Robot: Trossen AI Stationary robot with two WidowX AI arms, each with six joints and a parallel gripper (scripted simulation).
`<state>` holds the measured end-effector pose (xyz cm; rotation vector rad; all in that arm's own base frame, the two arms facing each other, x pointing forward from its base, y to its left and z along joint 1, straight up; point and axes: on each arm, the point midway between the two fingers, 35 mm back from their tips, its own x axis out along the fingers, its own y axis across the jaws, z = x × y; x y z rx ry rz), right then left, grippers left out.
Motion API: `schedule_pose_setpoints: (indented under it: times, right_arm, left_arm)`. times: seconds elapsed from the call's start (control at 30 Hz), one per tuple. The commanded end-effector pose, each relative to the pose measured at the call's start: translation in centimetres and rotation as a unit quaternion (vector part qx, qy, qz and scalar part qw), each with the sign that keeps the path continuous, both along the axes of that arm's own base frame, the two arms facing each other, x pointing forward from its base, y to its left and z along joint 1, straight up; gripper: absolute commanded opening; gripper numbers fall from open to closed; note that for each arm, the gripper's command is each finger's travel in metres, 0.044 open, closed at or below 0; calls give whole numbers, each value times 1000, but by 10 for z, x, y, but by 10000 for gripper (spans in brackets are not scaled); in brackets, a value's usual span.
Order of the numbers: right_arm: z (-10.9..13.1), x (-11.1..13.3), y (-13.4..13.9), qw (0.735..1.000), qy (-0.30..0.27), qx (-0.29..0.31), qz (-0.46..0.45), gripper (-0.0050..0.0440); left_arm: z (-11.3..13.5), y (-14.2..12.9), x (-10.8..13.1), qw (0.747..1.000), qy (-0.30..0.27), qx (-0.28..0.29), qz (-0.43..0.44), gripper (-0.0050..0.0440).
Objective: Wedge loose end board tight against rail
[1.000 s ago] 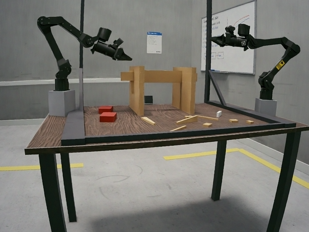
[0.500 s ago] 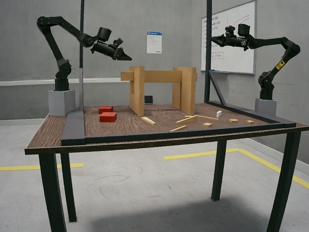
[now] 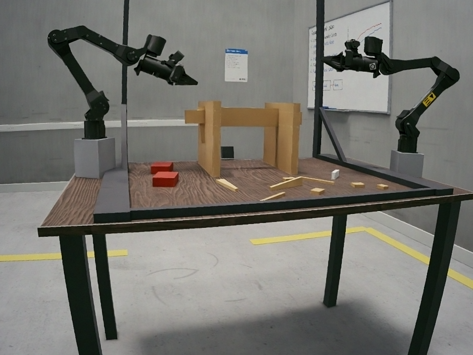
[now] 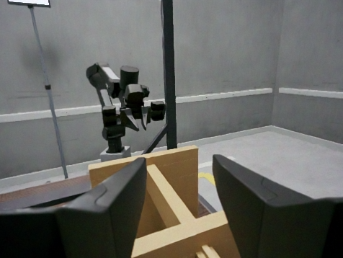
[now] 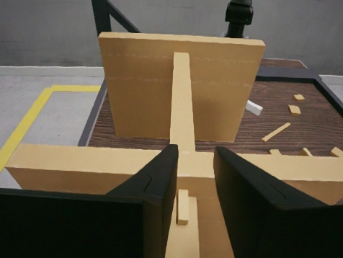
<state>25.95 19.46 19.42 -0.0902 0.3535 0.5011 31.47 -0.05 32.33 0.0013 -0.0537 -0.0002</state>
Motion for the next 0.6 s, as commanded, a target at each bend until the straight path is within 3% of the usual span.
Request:
schedule_pose_setpoints:
  times: [0.0, 0.17, 0.27, 0.4, 0.5, 0.57]
  right_arm:
    - [28, -7, -3, 1000, -13, 13, -1, 90]
    - [25, -9, -4, 1000, -9, 10, -1, 90]
    - [49, -20, -11, 1000, -15, 16, -1, 90]
    - [61, -28, -15, 1000, -13, 14, -1, 90]
    - [40, -25, -14, 1000, -4, 5, -2, 90]
    - [40, -25, -13, 1000, -2, 2, -1, 90]
  left_arm:
    - [8, 0, -2, 1000, -10, -2, 0, 180]
    - [8, 0, -2, 1000, -10, -2, 0, 180]
    - [8, 0, -2, 1000, -10, -2, 0, 180]
    - [8, 0, -2, 1000, -10, -2, 0, 180]
    - [8, 0, -2, 1000, -10, -2, 0, 180]
    - [8, 0, -2, 1000, -10, -2, 0, 180]
